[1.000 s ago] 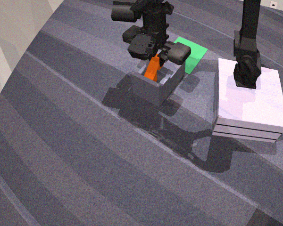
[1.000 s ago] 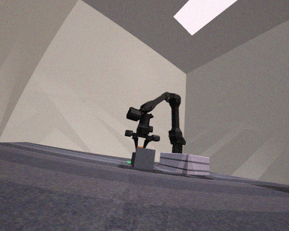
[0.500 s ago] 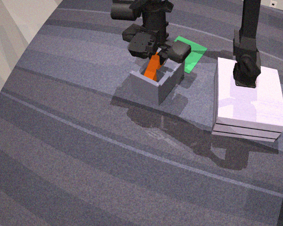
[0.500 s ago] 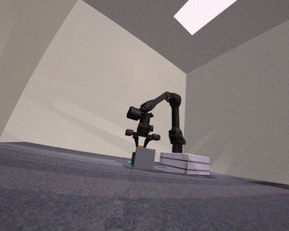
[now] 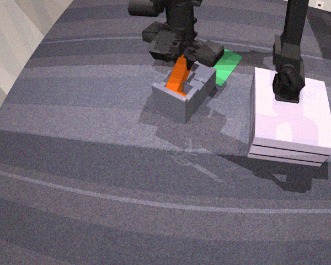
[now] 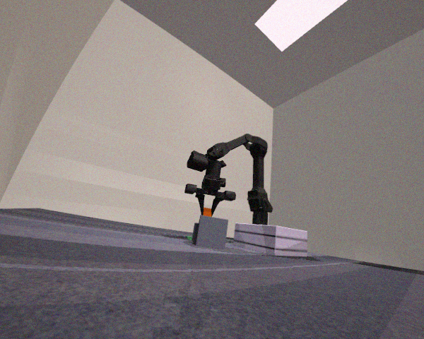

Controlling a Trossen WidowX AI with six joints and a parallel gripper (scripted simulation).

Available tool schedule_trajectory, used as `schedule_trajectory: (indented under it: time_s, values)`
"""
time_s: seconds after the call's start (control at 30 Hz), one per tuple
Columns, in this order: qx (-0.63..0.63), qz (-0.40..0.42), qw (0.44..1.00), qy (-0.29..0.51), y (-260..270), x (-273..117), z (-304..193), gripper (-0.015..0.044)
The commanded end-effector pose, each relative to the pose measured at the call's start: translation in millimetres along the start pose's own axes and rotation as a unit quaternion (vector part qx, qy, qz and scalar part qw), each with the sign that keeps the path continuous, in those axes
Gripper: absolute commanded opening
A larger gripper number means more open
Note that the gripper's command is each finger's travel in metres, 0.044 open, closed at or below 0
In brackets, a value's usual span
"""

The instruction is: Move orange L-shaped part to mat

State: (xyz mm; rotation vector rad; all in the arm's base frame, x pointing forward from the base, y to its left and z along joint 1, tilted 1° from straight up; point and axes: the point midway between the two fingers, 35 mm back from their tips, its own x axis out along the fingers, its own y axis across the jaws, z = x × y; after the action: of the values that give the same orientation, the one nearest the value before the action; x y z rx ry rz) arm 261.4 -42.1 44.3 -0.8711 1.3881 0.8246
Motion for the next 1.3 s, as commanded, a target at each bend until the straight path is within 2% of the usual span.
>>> schedule_trajectory:
  time_s: [0.0,1.27]
  values:
    - [-0.002,-0.004,1.000,-0.002,-1.7,-9.1,0.8,0.0000]
    - [-0.002,-0.005,1.000,-0.002,-1.2,-61.4,0.5,0.0000]
